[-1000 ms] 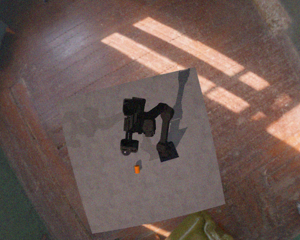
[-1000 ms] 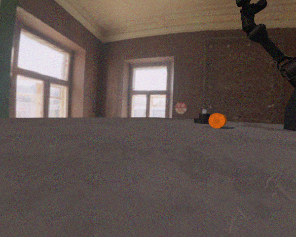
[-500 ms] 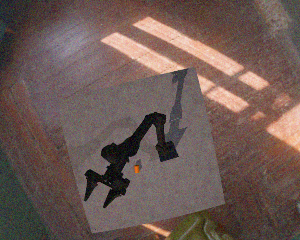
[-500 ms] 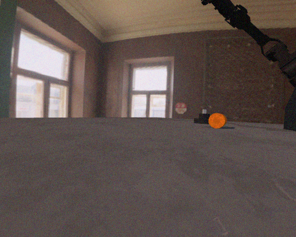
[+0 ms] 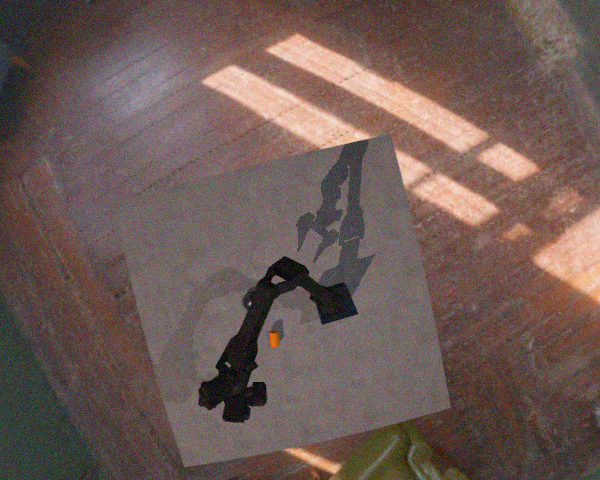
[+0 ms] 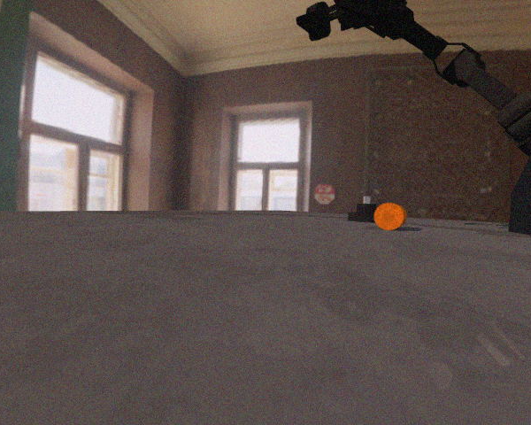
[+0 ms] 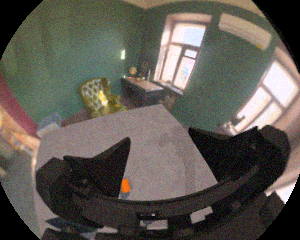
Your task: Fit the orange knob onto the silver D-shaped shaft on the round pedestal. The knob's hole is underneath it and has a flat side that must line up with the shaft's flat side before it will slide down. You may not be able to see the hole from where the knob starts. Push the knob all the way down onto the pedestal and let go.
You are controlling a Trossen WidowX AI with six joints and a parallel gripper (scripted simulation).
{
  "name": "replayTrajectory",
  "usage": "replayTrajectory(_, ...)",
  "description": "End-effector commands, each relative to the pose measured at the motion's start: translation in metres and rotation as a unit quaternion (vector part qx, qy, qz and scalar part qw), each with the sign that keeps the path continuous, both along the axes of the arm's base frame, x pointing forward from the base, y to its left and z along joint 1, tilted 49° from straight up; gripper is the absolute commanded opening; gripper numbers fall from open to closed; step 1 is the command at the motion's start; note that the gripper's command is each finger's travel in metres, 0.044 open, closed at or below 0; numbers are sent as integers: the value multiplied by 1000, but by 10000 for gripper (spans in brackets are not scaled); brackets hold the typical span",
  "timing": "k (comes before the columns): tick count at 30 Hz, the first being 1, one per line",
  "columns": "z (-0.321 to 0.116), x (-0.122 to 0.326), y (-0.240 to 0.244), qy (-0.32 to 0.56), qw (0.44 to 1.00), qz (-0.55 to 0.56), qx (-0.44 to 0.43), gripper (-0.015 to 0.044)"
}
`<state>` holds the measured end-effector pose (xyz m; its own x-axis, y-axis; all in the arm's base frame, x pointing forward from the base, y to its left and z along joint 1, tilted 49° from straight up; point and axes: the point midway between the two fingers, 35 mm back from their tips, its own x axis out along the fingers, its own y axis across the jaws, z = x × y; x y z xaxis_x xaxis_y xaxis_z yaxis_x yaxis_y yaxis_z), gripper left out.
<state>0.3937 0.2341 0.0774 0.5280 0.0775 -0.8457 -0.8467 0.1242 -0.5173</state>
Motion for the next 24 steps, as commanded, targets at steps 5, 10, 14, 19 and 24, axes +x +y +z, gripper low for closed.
replayTrajectory(5, -118, -43, -95, 156, 950, -150, -224, 440)
replayTrajectory(10, -162, -87, -162, 226, 866, -204, -397, 440)
replayTrajectory(14, -171, -107, -189, 247, 819, -210, -473, 440)
replayTrajectory(19, -168, -117, -194, 249, 816, -209, -478, 440)
replayTrajectory(24, -184, -116, -212, 249, 816, -210, -479, 440)
